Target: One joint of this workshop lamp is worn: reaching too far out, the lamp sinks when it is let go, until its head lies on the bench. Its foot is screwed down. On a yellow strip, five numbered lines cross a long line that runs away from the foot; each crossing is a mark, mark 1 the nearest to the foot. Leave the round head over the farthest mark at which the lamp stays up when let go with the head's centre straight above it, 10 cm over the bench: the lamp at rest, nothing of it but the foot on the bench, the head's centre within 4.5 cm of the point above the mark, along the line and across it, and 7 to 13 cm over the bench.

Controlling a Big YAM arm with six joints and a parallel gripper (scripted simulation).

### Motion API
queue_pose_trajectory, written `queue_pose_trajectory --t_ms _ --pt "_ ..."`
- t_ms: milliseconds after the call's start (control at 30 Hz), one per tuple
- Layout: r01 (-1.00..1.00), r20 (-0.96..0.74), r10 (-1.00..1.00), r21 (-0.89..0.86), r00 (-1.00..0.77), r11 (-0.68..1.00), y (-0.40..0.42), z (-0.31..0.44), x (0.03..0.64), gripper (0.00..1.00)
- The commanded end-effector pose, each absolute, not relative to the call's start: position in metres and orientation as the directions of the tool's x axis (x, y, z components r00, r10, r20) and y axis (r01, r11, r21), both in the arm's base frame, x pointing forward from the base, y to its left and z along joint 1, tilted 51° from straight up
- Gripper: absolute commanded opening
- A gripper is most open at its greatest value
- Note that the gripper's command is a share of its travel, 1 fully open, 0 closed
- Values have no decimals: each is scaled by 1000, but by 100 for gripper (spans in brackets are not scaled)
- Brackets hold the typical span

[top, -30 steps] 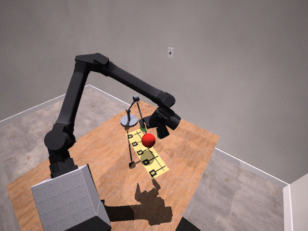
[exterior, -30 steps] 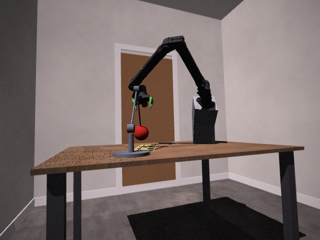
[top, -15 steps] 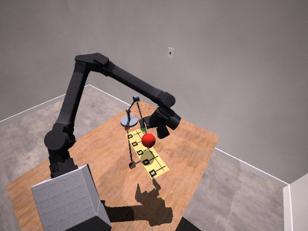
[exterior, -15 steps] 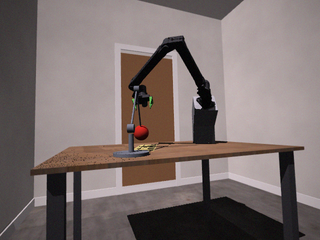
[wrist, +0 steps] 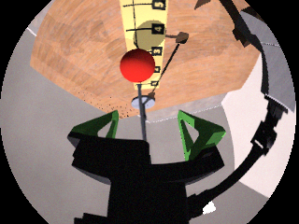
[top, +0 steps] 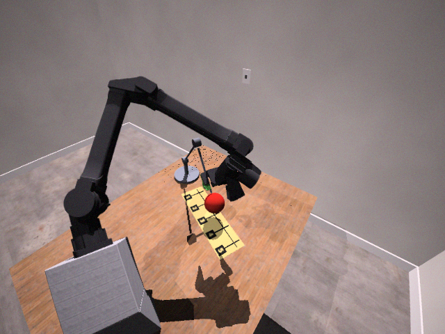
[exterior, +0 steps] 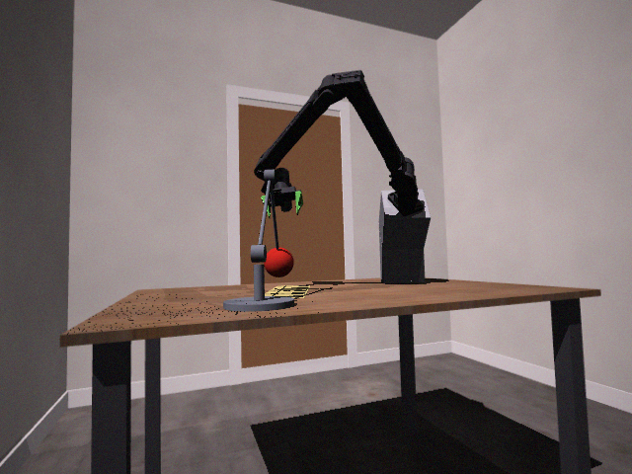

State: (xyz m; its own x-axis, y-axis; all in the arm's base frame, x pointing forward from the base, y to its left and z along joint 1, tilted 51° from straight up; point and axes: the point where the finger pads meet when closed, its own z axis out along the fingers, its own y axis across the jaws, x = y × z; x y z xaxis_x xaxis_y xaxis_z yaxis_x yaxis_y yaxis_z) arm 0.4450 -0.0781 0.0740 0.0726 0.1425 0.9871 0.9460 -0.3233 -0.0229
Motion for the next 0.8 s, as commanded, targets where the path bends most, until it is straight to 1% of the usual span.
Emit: queue_pose_trajectory --t_ms 0,767 --pt "944 987 147 -14 66 -328 -82 77 446 100" --pt "942 986 155 -9 65 -336 -82 82 447 100"
